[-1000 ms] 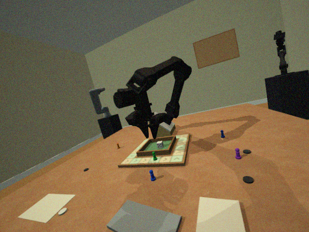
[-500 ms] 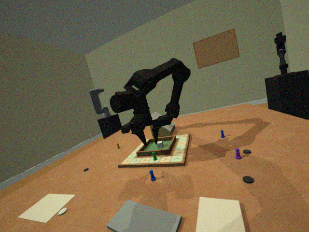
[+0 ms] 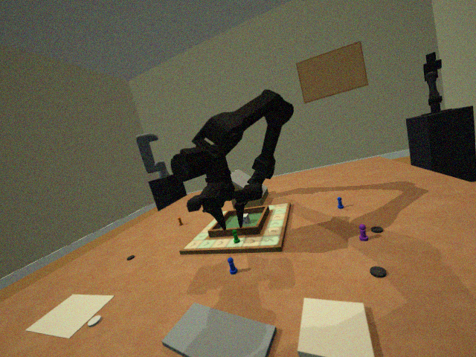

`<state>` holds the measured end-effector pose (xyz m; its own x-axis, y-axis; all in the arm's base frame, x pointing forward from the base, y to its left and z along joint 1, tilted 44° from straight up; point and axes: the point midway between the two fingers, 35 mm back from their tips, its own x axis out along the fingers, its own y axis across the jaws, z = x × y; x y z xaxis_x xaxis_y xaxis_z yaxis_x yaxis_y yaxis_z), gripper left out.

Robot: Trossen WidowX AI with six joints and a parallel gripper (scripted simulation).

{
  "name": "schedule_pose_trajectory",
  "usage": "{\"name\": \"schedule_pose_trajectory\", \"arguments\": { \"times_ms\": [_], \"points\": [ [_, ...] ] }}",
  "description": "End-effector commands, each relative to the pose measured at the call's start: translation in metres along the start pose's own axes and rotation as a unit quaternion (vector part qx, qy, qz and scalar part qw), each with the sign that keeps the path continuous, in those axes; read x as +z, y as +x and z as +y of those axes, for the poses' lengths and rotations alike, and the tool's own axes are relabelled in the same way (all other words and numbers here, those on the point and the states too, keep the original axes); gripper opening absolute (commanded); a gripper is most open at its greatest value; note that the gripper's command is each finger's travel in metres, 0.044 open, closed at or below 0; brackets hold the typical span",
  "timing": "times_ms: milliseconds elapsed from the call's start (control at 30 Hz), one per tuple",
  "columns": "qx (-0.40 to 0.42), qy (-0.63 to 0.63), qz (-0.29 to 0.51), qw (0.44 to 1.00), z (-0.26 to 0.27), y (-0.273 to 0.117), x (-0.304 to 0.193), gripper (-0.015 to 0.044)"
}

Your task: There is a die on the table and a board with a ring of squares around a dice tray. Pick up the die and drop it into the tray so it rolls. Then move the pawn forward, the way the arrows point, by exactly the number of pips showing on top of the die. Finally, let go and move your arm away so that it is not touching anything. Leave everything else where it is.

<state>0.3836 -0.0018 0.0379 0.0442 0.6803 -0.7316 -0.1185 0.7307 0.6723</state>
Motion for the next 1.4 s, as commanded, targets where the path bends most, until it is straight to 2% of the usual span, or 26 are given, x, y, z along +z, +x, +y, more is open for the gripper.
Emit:
{"name": "schedule_pose_trajectory", "arguments": {
  "times_ms": [0,533,700,1067,1367],
  "points": [
    [0.002,0.003,0.0,1.0,0.0,0.006,0.0,0.02],
    [0.003,0.002,0.0,1.0,0.001,0.03,-0.001,0.02],
    [0.003,0.002,0.0,1.0,0.001,0.03,-0.001,0.0069],
    [0.002,0.002,0.0,1.0,0.001,0.029,0.0,0.0],
    [-0.001,0.003,0.0,1.0,-0.003,-0.016,0.004,0.0]
  ]
}}
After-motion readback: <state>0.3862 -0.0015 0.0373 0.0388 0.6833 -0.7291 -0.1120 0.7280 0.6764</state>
